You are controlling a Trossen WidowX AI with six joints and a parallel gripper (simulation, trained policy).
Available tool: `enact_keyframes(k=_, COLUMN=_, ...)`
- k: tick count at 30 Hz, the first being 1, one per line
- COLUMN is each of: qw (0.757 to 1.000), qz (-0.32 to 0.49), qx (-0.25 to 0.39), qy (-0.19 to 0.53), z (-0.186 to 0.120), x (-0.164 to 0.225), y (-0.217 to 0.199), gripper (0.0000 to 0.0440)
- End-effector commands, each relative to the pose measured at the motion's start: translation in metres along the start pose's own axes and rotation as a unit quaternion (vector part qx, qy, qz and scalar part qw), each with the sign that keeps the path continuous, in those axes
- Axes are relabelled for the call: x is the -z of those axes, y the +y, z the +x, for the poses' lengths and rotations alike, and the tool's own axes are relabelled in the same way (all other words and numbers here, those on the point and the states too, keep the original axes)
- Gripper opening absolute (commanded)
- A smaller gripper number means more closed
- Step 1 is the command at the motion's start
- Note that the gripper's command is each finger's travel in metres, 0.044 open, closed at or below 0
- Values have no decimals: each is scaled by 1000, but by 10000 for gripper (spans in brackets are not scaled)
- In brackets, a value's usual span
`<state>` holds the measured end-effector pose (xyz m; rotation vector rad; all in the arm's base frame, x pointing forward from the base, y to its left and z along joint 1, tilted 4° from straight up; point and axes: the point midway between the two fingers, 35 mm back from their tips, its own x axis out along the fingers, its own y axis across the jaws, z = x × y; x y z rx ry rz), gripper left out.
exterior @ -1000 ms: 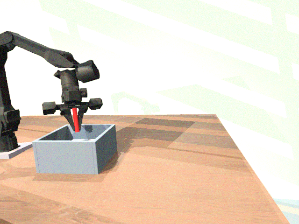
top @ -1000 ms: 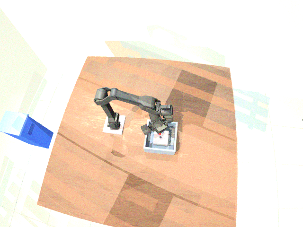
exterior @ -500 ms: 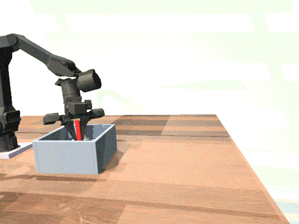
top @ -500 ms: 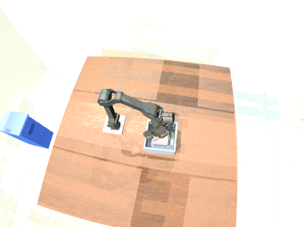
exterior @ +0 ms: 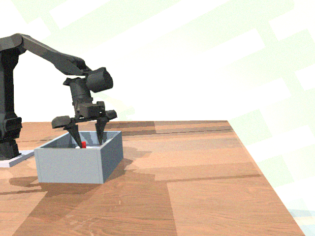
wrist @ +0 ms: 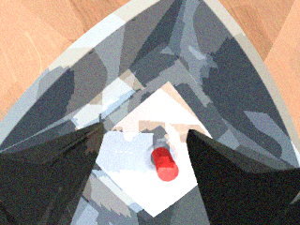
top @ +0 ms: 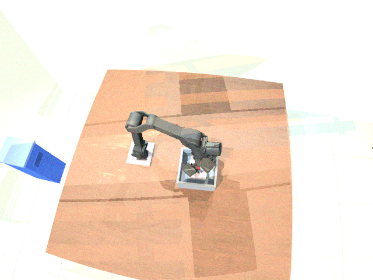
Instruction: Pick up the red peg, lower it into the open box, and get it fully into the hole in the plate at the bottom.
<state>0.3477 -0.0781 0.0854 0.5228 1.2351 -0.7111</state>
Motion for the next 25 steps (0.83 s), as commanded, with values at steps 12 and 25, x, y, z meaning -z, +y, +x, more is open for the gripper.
enact_keyframes(k=12, qw=998, qz=-13, qx=-61, qy=21, z=-27, x=-33, y=45, gripper=440)
enact_keyframes(k=25, qw=995, qz=-21, qx=-100, qy=15, z=-44, x=-47, y=73, gripper=440)
